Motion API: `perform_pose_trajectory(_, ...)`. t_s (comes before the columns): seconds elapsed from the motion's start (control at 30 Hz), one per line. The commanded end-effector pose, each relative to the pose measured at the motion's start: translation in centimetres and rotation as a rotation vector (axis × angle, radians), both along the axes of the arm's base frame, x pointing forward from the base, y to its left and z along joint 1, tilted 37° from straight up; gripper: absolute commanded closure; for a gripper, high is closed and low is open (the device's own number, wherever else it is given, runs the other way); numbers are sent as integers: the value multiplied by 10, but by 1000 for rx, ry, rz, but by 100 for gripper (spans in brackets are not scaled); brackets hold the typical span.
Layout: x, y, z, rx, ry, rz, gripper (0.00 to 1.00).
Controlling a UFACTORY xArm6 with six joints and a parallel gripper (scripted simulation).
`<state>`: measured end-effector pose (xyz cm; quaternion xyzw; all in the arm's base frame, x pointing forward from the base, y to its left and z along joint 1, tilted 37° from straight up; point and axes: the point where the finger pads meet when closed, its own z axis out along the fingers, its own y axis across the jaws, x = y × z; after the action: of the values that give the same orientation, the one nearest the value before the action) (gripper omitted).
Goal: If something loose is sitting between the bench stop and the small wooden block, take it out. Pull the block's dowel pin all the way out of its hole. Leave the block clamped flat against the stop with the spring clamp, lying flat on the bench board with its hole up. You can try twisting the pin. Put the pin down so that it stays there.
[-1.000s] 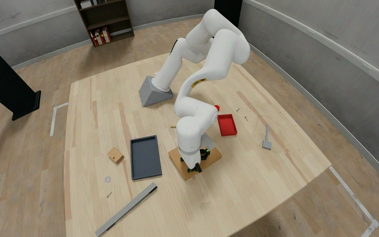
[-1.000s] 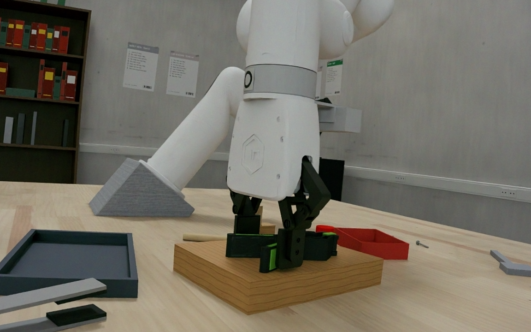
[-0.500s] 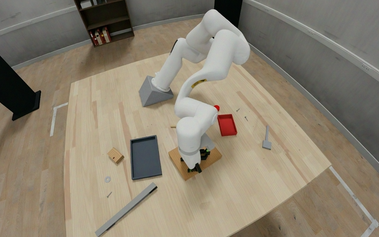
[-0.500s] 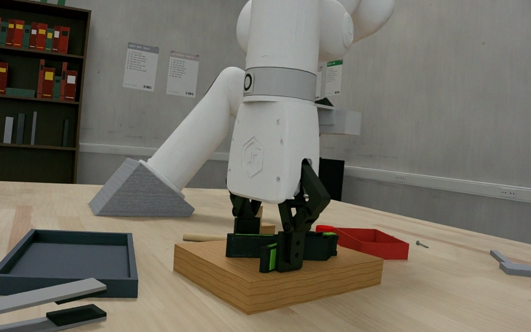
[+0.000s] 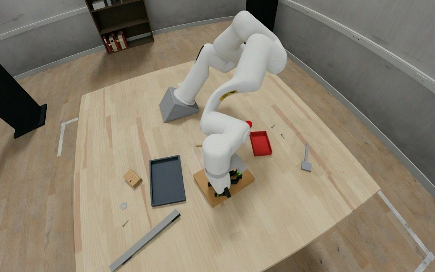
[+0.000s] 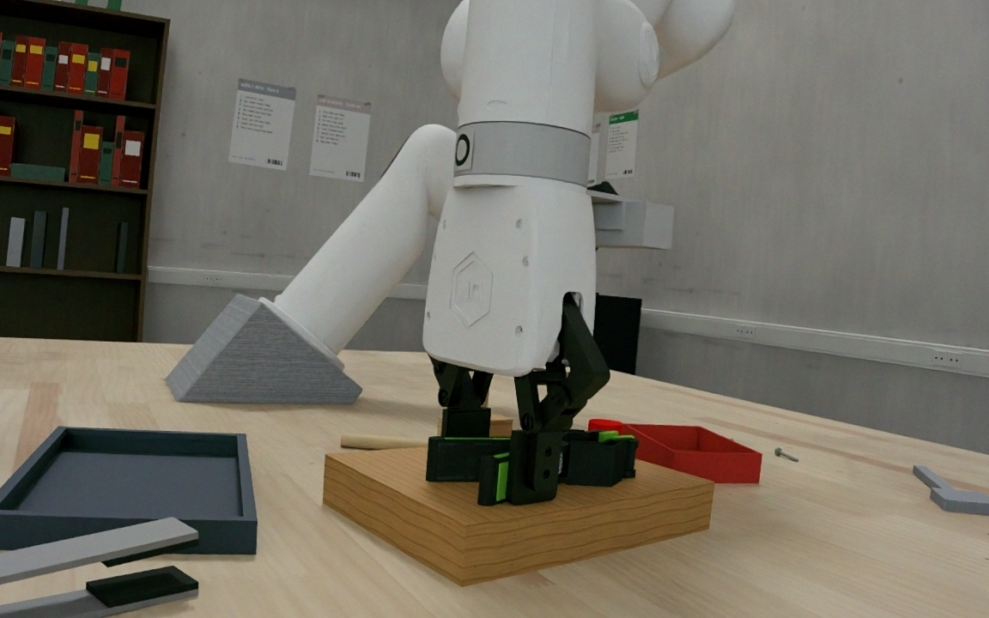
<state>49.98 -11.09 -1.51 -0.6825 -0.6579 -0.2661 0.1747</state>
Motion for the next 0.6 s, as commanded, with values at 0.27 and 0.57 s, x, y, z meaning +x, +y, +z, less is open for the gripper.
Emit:
perform_pose_trajectory(0.27,0,-1,2,-1,-1,0,44)
perform_pose_trajectory(0.57,0,-2,2,-1,-1,0,51)
